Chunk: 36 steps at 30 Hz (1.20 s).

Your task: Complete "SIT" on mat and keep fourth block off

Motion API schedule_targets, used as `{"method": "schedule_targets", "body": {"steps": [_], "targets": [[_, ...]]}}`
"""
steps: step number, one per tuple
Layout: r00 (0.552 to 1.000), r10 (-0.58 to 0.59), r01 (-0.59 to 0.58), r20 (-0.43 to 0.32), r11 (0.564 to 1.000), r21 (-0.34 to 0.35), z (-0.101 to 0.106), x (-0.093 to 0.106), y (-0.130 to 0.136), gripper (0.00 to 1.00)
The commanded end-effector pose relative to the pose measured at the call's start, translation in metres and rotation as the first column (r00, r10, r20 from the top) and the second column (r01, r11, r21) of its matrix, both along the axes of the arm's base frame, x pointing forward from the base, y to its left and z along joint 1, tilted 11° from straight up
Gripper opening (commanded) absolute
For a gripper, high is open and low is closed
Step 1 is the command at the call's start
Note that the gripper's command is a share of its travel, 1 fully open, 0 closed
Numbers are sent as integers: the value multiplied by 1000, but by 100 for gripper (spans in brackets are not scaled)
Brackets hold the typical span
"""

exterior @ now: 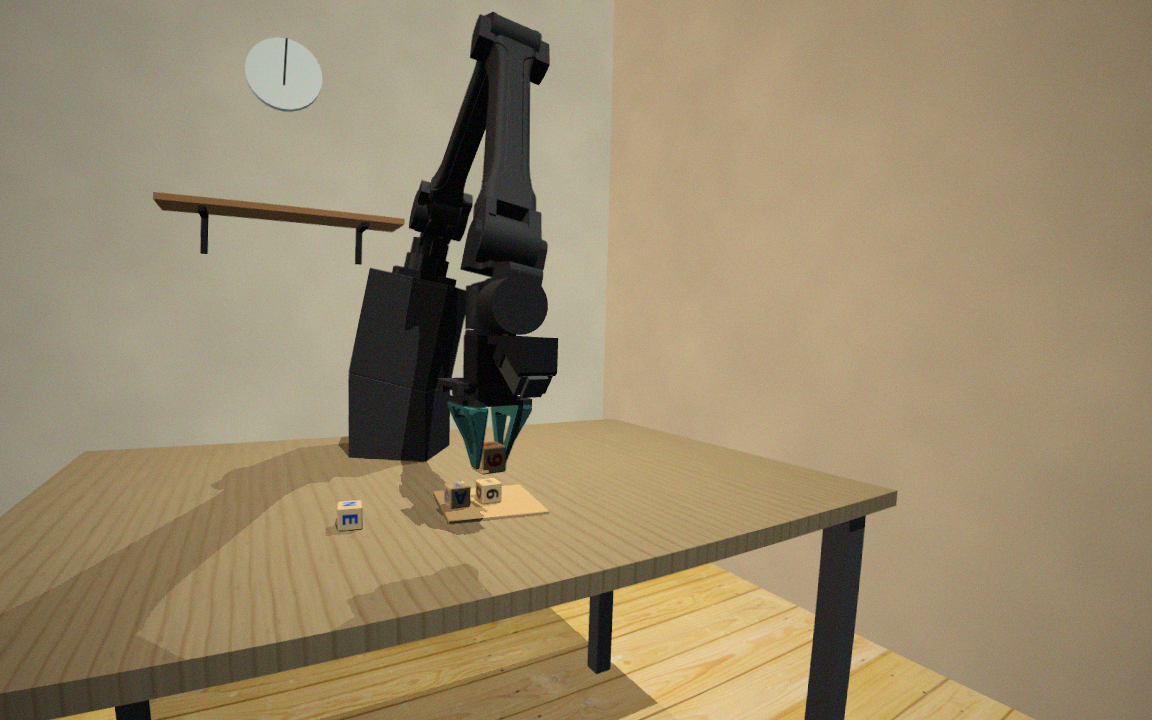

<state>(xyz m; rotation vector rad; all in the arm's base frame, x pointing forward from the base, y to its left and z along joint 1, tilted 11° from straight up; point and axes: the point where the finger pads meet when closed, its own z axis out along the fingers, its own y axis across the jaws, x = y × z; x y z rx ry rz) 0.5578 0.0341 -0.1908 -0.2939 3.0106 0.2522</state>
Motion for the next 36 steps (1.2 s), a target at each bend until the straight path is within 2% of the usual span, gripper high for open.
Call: {"method": "schedule_targets", "body": {"steps": [1, 26, 30, 32, 36], "targets": [[1000, 2, -2, -20, 1000, -3, -6, -6, -3, 26], [1000, 1, -1, -22, 1000, -3, -7, -7, -3, 26], [1000, -25, 25, -16, 1000, 0, -6, -7, 7, 26], [998, -65, 65, 15, 998, 5, 14, 2, 11, 26], [978, -211, 211, -8, 977, 18, 16, -11, 22, 26]]}}
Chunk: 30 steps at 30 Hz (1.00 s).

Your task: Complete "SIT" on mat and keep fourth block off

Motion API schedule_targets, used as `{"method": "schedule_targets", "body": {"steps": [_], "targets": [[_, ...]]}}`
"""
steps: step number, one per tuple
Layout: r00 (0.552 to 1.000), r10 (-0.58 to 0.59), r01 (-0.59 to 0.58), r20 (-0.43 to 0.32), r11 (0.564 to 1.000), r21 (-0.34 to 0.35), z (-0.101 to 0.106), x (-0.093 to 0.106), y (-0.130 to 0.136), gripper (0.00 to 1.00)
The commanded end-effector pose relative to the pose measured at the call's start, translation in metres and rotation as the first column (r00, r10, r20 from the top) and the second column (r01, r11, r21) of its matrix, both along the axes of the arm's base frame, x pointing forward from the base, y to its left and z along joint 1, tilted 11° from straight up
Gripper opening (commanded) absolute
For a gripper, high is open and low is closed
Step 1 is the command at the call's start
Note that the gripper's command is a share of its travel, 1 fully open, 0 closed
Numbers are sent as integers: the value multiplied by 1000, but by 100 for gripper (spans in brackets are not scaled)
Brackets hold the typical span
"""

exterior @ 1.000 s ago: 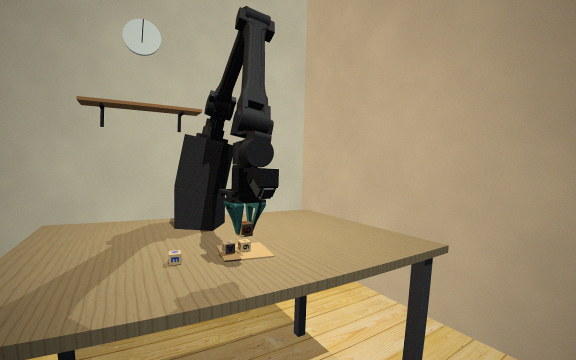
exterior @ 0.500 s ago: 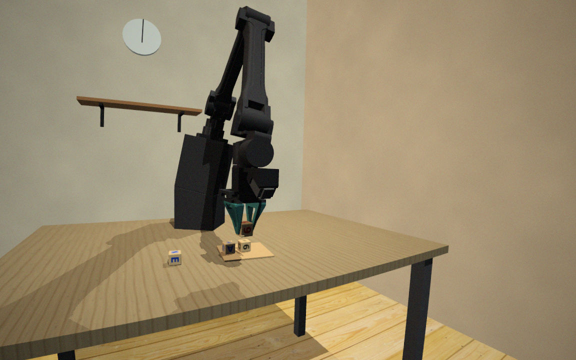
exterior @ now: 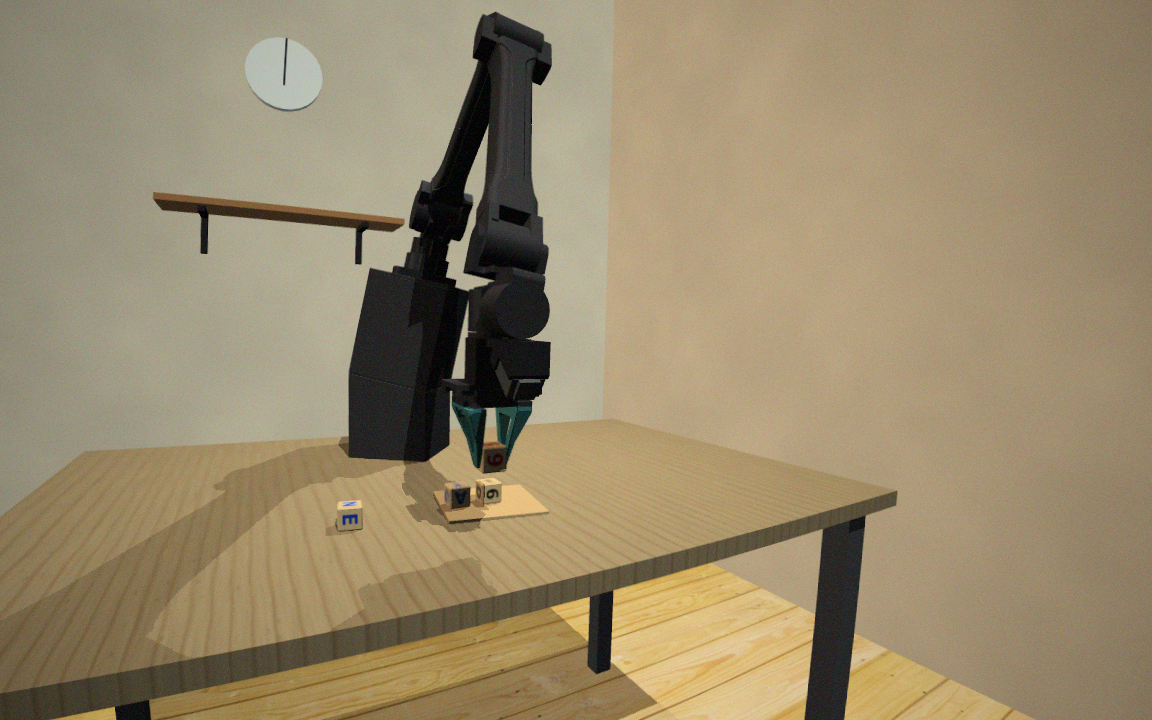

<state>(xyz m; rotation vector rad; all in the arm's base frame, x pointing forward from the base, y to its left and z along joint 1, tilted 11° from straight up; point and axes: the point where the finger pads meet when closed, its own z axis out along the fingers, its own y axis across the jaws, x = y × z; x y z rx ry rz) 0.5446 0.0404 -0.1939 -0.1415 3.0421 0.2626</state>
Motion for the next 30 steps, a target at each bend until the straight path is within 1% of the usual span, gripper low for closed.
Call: {"method": "schedule_targets", "body": {"steps": [1, 2, 4, 6, 8, 11, 15, 19, 21, 22, 23, 26, 30], "targets": [[986, -164, 164, 14, 986, 14, 19, -3, 20, 26], [976, -219, 219, 2, 976, 19, 18, -9, 24, 26], [976, -219, 219, 2, 976, 19, 18, -9, 24, 26], [941, -338, 339, -24, 940, 27, 18, -22, 34, 26], [886, -461, 463, -54, 886, 32, 17, -38, 43, 26], [816, -570, 575, -99, 818, 29, 16, -63, 57, 26], [702, -695, 705, -155, 709, 14, 16, -98, 73, 26], [572, -795, 810, -203, 586, -12, 17, -129, 84, 26], [572, -795, 810, -203, 586, -12, 17, -129, 84, 26], [482, -848, 866, -222, 500, -30, 17, -135, 86, 26], [446, -865, 884, -229, 466, -38, 18, -141, 87, 26], [318, -916, 939, -244, 340, -53, 18, -153, 91, 26], [140, -958, 985, -251, 161, -65, 19, -161, 92, 26]]}}
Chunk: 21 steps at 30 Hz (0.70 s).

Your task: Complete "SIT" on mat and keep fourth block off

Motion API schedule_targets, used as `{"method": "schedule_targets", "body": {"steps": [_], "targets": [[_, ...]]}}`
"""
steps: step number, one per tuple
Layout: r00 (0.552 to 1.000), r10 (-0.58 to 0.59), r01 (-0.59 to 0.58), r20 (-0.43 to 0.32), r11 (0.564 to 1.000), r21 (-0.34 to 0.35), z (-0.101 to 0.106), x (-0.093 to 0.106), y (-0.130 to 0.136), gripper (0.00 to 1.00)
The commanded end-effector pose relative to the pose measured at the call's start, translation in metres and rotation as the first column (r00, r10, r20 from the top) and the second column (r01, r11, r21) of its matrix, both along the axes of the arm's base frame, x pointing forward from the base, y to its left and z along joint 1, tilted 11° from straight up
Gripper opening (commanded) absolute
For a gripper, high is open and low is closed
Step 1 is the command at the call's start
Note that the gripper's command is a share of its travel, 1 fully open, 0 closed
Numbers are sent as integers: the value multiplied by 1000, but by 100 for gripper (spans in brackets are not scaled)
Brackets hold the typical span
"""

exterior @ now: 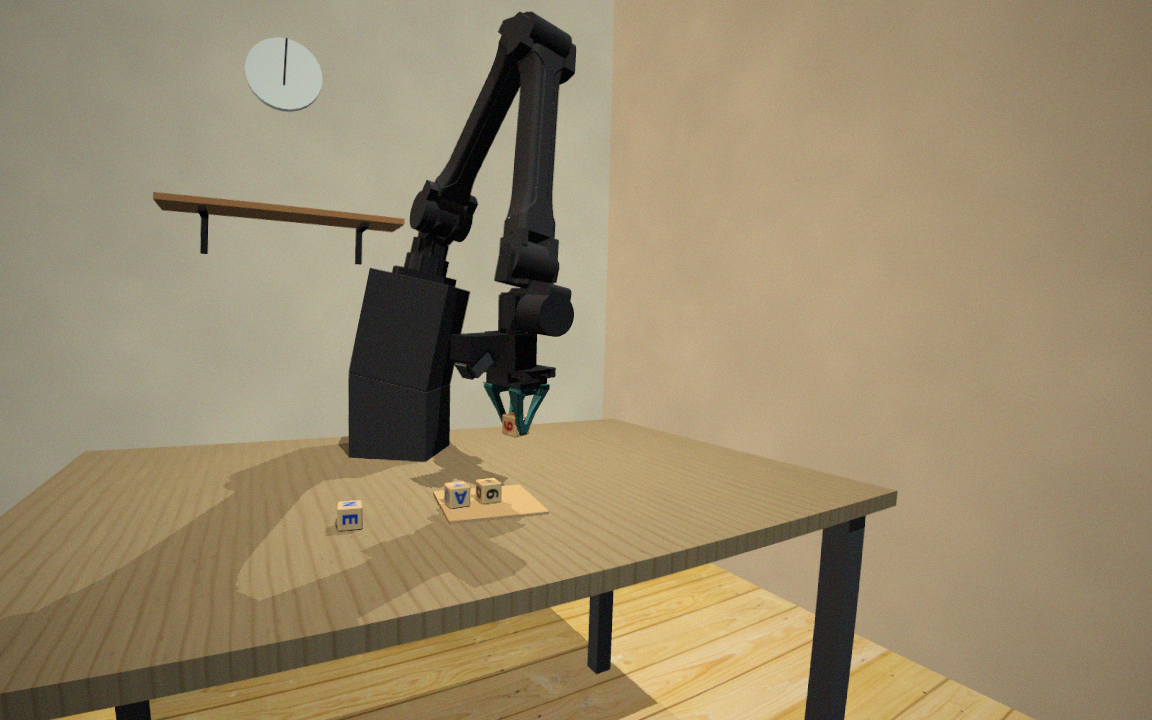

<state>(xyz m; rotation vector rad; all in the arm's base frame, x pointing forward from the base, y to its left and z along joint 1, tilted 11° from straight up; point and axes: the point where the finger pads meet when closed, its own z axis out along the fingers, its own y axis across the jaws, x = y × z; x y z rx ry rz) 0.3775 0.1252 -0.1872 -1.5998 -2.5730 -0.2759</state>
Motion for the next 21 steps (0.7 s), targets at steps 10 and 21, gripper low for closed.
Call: {"method": "schedule_targets", "body": {"steps": [10, 21], "targets": [[939, -341, 342, 30, 940, -2, 12, 7, 5, 26], [942, -334, 334, 4, 942, -19, -6, -1, 7, 26]]}}
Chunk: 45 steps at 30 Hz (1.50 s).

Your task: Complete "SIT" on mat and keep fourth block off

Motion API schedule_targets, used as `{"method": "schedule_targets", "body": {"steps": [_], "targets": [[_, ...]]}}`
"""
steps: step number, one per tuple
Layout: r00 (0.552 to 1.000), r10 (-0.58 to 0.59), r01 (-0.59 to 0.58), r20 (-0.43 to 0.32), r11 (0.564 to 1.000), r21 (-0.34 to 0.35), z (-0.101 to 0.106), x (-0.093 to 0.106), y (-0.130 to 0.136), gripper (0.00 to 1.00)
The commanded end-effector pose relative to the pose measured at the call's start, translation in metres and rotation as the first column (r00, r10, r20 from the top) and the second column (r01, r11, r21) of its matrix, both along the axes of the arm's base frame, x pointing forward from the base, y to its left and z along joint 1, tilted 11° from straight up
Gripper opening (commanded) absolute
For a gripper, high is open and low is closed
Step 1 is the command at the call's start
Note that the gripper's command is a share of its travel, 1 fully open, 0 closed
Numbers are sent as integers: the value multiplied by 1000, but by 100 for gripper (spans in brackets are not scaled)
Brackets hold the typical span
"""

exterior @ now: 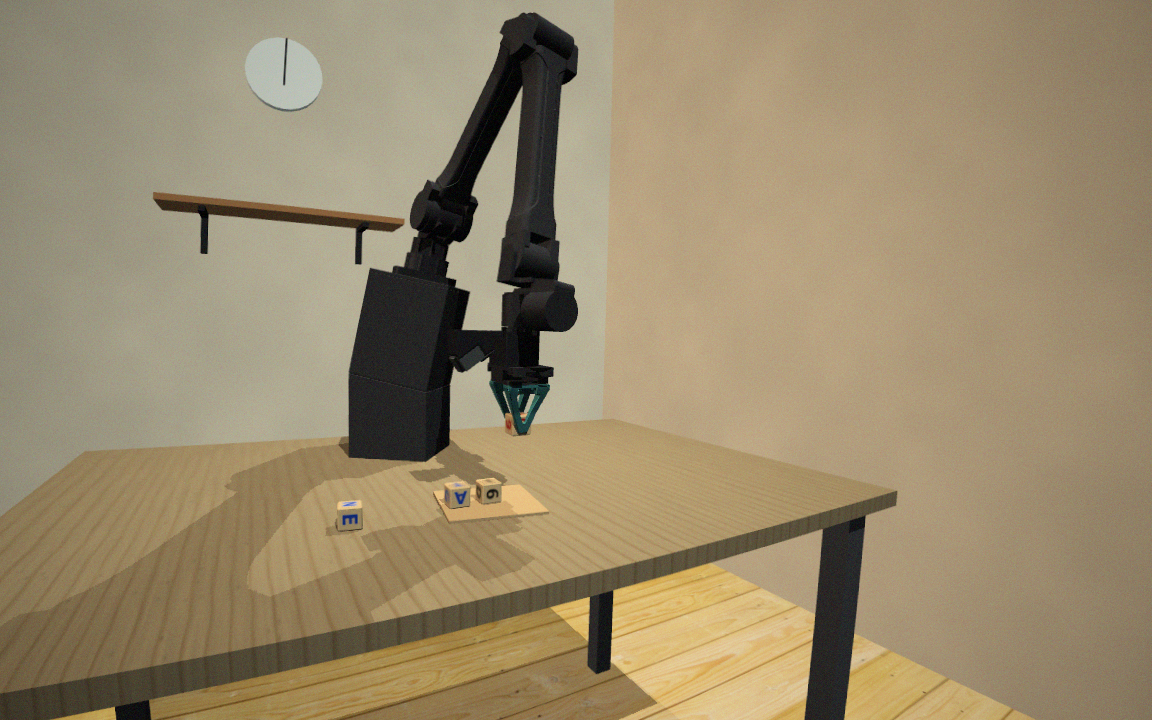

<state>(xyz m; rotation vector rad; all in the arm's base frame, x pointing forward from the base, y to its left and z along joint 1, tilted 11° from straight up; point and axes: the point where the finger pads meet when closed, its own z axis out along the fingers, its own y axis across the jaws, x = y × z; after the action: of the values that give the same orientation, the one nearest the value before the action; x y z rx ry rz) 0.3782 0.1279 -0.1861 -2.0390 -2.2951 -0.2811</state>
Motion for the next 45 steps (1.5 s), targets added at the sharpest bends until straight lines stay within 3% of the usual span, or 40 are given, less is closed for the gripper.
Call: {"method": "schedule_targets", "body": {"steps": [1, 5, 19, 26, 45], "targets": [[1000, 0, 0, 7, 1000, -2, -9, 2, 6, 26], [1000, 5, -5, 12, 1000, -1, -13, 5, 8, 26], [1000, 0, 0, 4, 1000, -2, -76, 4, 18, 26], [1000, 2, -2, 4, 1000, -2, -92, 5, 21, 26], [1000, -2, 2, 1, 1000, -3, -97, 5, 19, 26]]}}
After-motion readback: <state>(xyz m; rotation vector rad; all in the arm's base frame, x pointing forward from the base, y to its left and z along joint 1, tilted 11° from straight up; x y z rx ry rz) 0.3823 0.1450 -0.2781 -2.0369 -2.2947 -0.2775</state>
